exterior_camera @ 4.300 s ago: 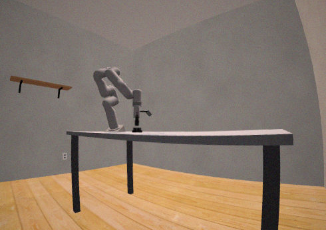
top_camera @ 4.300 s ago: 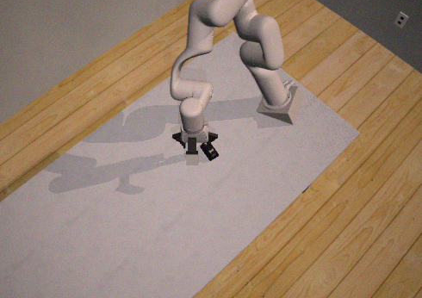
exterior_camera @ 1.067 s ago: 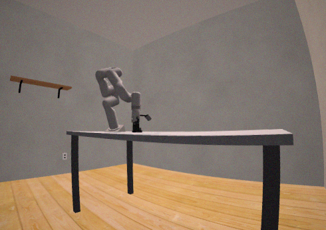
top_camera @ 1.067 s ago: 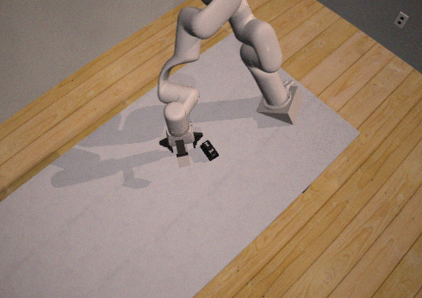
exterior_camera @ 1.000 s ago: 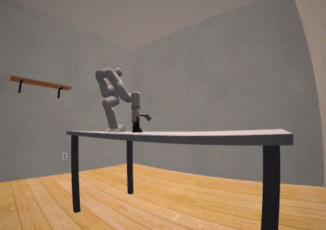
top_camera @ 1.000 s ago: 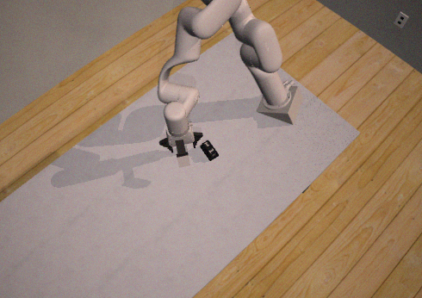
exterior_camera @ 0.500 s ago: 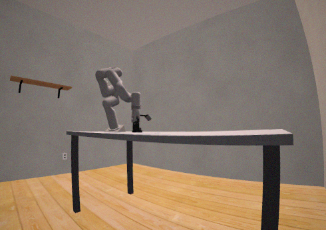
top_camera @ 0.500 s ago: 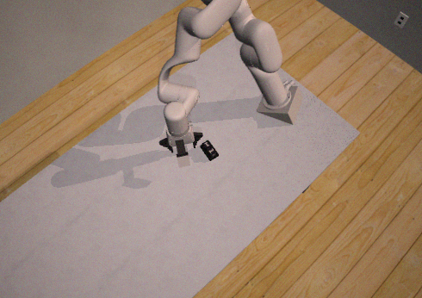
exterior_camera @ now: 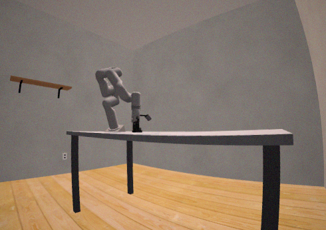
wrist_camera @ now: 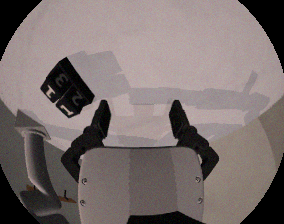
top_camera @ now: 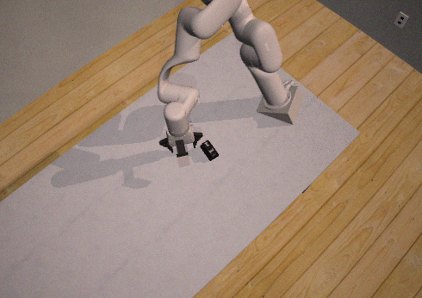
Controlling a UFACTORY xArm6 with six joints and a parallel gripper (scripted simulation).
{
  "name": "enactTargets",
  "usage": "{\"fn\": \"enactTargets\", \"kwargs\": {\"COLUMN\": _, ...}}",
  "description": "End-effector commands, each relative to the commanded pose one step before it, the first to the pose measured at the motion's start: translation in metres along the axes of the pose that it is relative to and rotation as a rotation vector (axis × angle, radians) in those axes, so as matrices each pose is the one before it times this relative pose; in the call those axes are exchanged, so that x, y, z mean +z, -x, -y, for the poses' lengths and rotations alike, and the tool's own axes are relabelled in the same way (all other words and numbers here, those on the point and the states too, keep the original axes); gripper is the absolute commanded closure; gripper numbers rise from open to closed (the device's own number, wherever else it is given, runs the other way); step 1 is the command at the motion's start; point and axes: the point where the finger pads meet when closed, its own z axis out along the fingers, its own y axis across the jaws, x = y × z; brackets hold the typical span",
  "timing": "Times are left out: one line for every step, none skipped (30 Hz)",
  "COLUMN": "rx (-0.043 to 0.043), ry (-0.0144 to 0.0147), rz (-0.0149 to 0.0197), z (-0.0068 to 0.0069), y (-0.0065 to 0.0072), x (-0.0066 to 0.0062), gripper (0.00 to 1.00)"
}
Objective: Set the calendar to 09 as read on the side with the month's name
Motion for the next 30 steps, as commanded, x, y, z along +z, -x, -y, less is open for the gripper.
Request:
{"fn": "enactTargets", "kwargs": {"rx": 0.00071, "ry": 0.00294, "rz": -0.00186, "z": -0.00126, "y": -0.00049, "x": -0.00112, "gripper": 0.00}}
{"fn": "enactTargets", "kwargs": {"rx": 0.00000, "ry": 0.00001, "rz": 0.00001, "z": 0.00000, "y": 0.00000, "x": -0.00032, "gripper": 0.00}}
{"fn": "enactTargets", "kwargs": {"rx": 0.00000, "ry": 0.00001, "rz": 0.00001, "z": -0.00001, "y": 0.00000, "x": -0.00077, "gripper": 0.00}}
{"fn": "enactTargets", "kwargs": {"rx": 0.00000, "ry": 0.00001, "rz": 0.00001, "z": 0.00000, "y": 0.00000, "x": -0.00132, "gripper": 0.00}}
{"fn": "enactTargets", "kwargs": {"rx": -0.00001, "ry": -0.00002, "rz": -0.00002, "z": 0.00001, "y": 0.00000, "x": -0.00191, "gripper": 0.00}}
{"fn": "enactTargets", "kwargs": {"rx": 0.00001, "ry": 0.00002, "rz": 0.00002, "z": -0.00001, "y": 0.00000, "x": -0.00251, "gripper": 0.00}}
{"fn": "enactTargets", "kwargs": {"rx": 0.00000, "ry": -0.00001, "rz": -0.00001, "z": 0.00001, "y": 0.00000, "x": -0.00301, "gripper": 0.00}}
{"fn": "enactTargets", "kwargs": {"rx": 0.00000, "ry": 0.00000, "rz": 0.00000, "z": 0.00000, "y": 0.00000, "x": -0.00343, "gripper": 0.00}}
{"fn": "enactTargets", "kwargs": {"rx": 0.00000, "ry": 0.00001, "rz": 0.00001, "z": -0.00001, "y": 0.00000, "x": -0.00363, "gripper": 0.00}}
{"fn": "enactTargets", "kwargs": {"rx": 0.00000, "ry": 0.00000, "rz": 0.00000, "z": 0.00000, "y": 0.00000, "x": -0.00367, "gripper": 0.00}}
{"fn": "enactTargets", "kwargs": {"rx": 0.00000, "ry": -0.00001, "rz": -0.00001, "z": 0.00000, "y": 0.00000, "x": -0.00356, "gripper": 0.00}}
{"fn": "enactTargets", "kwargs": {"rx": 0.00000, "ry": -0.00001, "rz": -0.00001, "z": 0.00001, "y": 0.00000, "x": -0.00330, "gripper": 0.00}}
{"fn": "enactTargets", "kwargs": {"rx": 0.00001, "ry": 0.00002, "rz": 0.00002, "z": -0.00001, "y": 0.00000, "x": -0.00290, "gripper": 0.00}}
{"fn": "enactTargets", "kwargs": {"rx": -0.00001, "ry": -0.00002, "rz": -0.00002, "z": 0.00001, "y": 0.00000, "x": -0.00242, "gripper": 0.00}}
{"fn": "enactTargets", "kwargs": {"rx": 0.00001, "ry": 0.00002, "rz": 0.00002, "z": -0.00001, "y": 0.00000, "x": -0.00185, "gripper": 0.00}}
{"fn": "enactTargets", "kwargs": {"rx": 0.00000, "ry": -0.00001, "rz": -0.00001, "z": 0.00000, "y": 0.00000, "x": -0.00128, "gripper": 0.00}}
{"fn": "enactTargets", "kwargs": {"rx": 0.00000, "ry": 0.00000, "rz": 0.00000, "z": 0.00000, "y": 0.00000, "x": 0.00000, "gripper": 0.00}}
{"fn": "enactTargets", "kwargs": {"rx": 0.00000, "ry": 0.00000, "rz": 0.00000, "z": 0.00000, "y": 0.00000, "x": 0.00000, "gripper": 0.00}}
{"fn": "enactTargets", "kwargs": {"rx": 0.00000, "ry": -0.00001, "rz": -0.00001, "z": 0.00001, "y": 0.00000, "x": -0.00074, "gripper": 0.00}}
{"fn": "enactTargets", "kwargs": {"rx": 0.00000, "ry": -0.00001, "rz": -0.00001, "z": 0.00000, "y": 0.00000, "x": -0.00031, "gripper": 0.00}}
{"fn": "enactTargets", "kwargs": {"rx": 0.00000, "ry": 0.00000, "rz": 0.00000, "z": 0.00000, "y": 0.00000, "x": -0.00005, "gripper": 0.00}}
{"fn": "enactTargets", "kwargs": {"rx": 0.00147, "ry": 0.00000, "rz": 0.00000, "z": 0.00003, "y": 0.00003, "x": 0.00000, "gripper": 0.00}}
{"fn": "enactTargets", "kwargs": {"rx": 0.00866, "ry": 0.00000, "rz": 0.00000, "z": 0.00019, "y": 0.00016, "x": 0.00000, "gripper": 0.00}}
{"fn": "enactTargets", "kwargs": {"rx": 0.01896, "ry": 0.00000, "rz": 0.00000, "z": 0.00042, "y": 0.00035, "x": 0.00000, "gripper": 0.00}}
{"fn": "enactTargets", "kwargs": {"rx": 0.02884, "ry": 0.00000, "rz": 0.00000, "z": 0.00063, "y": 0.00054, "x": 0.00000, "gripper": 0.00}}
{"fn": "enactTargets", "kwargs": {"rx": 0.03578, "ry": 0.00000, "rz": 0.00000, "z": 0.00076, "y": 0.00069, "x": 0.00000, "gripper": 0.00}}
{"fn": "enactTargets", "kwargs": {"rx": 0.03826, "ry": 0.00000, "rz": 0.00000, "z": 0.00079, "y": 0.00077, "x": 0.00000, "gripper": 0.00}}
{"fn": "enactTargets", "kwargs": {"rx": 0.01762, "ry": 0.00001, "rz": 0.00000, "z": 0.00389, "y": 0.00406, "x": 0.00000, "gripper": 0.00}}
{"fn": "enactTargets", "kwargs": {"rx": 0.00000, "ry": 0.00000, "rz": 0.00000, "z": 0.00553, "y": 0.00601, "x": 0.00000, "gripper": 0.00}}
{"fn": "enactTargets", "kwargs": {"rx": 0.00000, "ry": 0.00000, "rz": 0.00000, "z": 0.00365, "y": 0.00397, "x": 0.00000, "gripper": 0.00}}
